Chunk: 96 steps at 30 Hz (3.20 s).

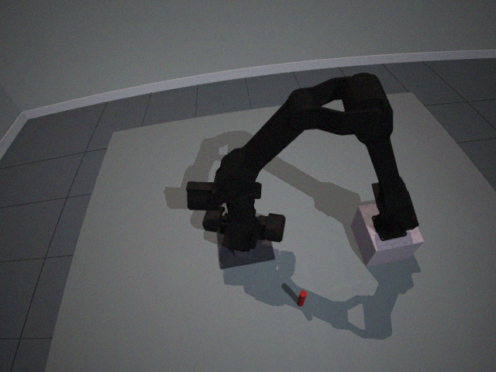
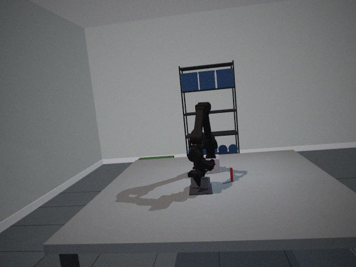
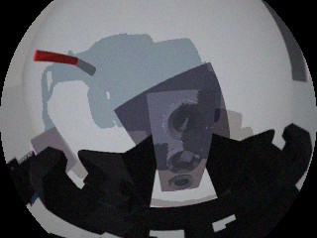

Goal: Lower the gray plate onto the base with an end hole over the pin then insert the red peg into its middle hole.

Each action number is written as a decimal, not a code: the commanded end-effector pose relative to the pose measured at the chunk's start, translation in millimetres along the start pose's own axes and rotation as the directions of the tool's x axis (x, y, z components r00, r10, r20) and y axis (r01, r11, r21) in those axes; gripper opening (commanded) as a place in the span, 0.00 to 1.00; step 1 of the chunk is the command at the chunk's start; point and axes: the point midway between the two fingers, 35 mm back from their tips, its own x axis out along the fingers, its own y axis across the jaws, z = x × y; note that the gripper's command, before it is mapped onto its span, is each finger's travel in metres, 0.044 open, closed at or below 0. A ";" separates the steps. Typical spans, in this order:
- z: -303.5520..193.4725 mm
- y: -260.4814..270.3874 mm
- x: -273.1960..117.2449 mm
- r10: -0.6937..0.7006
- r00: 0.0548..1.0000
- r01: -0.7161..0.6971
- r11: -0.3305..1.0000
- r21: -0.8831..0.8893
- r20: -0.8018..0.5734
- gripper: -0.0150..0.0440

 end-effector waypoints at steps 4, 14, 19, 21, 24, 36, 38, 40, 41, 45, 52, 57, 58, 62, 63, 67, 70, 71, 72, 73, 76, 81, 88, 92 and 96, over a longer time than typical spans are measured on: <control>0.1 -0.6 -0.9 -0.002 1.000 0.002 1.000 0.000 0.000 0.39; 0.1 -0.6 -0.9 -0.002 1.000 0.002 1.000 0.000 0.000 0.83; 0.1 -0.6 -0.9 -0.002 1.000 0.002 1.000 0.000 0.000 1.00; 0.1 -0.6 -0.9 -0.002 1.000 0.002 1.000 0.000 0.000 1.00; 0.3 -2.6 -11.1 -0.002 1.000 0.002 1.000 0.000 0.000 1.00; -0.2 -3.8 -118.7 0.003 1.000 -0.003 1.000 0.001 0.001 1.00; -0.2 -3.8 -118.7 0.003 1.000 -0.003 1.000 0.001 0.001 1.00; 4.2 -1.4 -118.9 0.004 1.000 -0.004 0.999 0.054 0.002 1.00; 9.7 1.8 -119.2 0.004 1.000 -0.004 0.993 0.120 0.002 1.00; 34.5 18.1 -120.4 0.005 1.000 -0.006 0.906 0.423 0.004 1.00; 72.3 51.0 -121.7 0.008 1.000 -0.010 0.548 0.837 0.007 1.00; 94.5 77.0 -122.0 0.010 1.000 -0.011 0.188 0.982 0.009 1.00; 98.2 82.1 -122.0 0.011 1.000 -0.011 0.151 0.988 0.010 1.00; 107.9 96.8 -121.9 0.012 1.000 -0.010 -0.024 1.000 0.011 1.00; 109.8 99.9 -121.9 0.012 1.000 -0.010 -0.070 0.997 0.011 1.00; 116.9 112.7 -121.6 0.013 1.000 -0.008 -0.251 0.968 0.012 1.00; 122.1 124.5 -121.3 0.014 1.000 -0.006 -0.376 0.927 0.013 1.00; 123.4 127.7 -121.2 0.015 1.000 -0.005 -0.419 0.908 0.013 1.00; 124.5 130.9 -121.1 0.015 1.000 -0.005 -0.461 0.887 0.013 1.00; 125.7 134.1 -121.0 0.015 1.000 -0.004 -0.502 0.865 0.013 1.00; 128.7 143.6 -120.6 0.016 1.000 -0.001 -0.618 0.786 0.014 1.00; 131.1 151.1 -120.2 0.017 1.000 0.002 -0.722 0.692 0.014 1.00; 131.1 151.1 -120.2 0.017 1.000 0.002 -0.722 0.692 0.014 1.00; 131.5 151.6 -120.2 0.017 1.000 0.002 -0.722 0.692 0.014 1.00; 131.5 151.6 -120.2 0.017 1.000 0.002 -0.722 0.692 0.014 1.00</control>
